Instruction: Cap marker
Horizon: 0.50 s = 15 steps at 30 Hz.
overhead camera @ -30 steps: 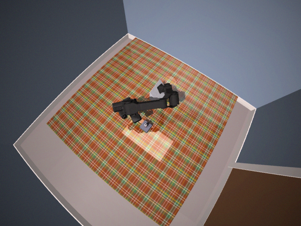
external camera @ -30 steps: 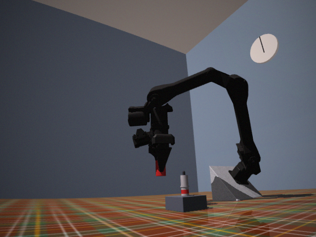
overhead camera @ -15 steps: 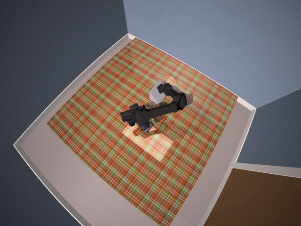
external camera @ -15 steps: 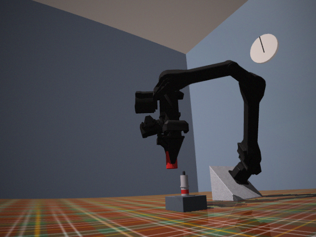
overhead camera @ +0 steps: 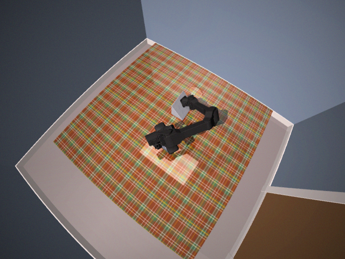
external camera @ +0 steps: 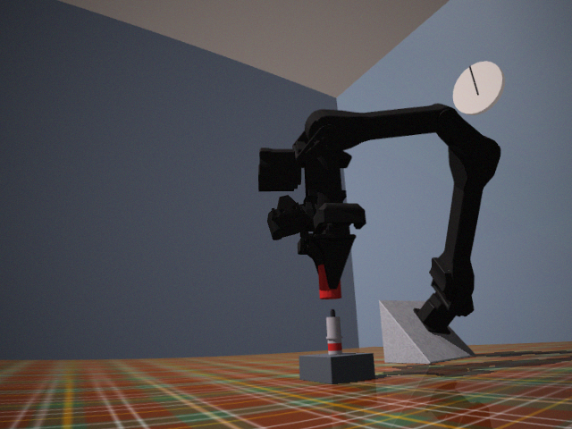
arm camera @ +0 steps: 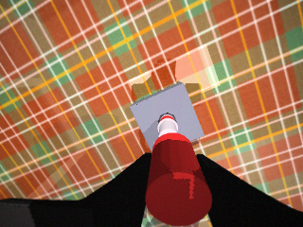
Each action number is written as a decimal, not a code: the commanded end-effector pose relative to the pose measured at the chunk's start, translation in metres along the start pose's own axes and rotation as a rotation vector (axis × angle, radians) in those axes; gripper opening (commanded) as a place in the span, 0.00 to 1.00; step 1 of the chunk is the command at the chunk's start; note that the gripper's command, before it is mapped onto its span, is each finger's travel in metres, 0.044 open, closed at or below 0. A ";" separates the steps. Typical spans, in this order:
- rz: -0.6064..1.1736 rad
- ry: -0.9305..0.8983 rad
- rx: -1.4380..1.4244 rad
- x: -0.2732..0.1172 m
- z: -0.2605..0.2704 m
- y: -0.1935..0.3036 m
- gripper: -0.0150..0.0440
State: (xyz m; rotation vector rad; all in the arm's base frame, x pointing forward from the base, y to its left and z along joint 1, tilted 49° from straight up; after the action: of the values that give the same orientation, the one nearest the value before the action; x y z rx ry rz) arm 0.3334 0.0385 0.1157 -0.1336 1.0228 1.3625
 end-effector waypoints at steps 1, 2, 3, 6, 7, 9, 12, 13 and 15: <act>0.003 -0.004 0.004 0.004 0.001 0.001 0.25; 0.003 -0.004 0.004 0.004 0.001 0.001 0.25; 0.003 -0.004 0.004 0.004 0.001 0.001 0.25; 0.003 -0.004 0.004 0.007 0.001 0.001 0.25; 0.003 -0.004 0.004 0.008 0.001 0.001 0.25; 0.002 -0.004 0.004 0.011 0.002 0.001 0.25; 0.002 -0.003 0.004 0.016 0.002 0.001 0.25; 0.002 -0.003 0.004 0.018 0.002 0.001 0.25; 0.002 -0.003 0.004 0.021 0.002 0.001 0.25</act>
State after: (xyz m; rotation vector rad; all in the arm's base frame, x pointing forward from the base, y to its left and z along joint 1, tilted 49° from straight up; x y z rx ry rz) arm 0.3320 0.0510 0.1054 -0.1345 1.0223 1.3618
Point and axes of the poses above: the point midway between the two fingers, 35 mm back from their tips, its own x axis out along the fingers, its own z axis across the jaws, y = z × x, the point moved 1 cm from there along -x, back along the fingers, and after that the axes turned 13 degrees about x, right-handed, at the moved point
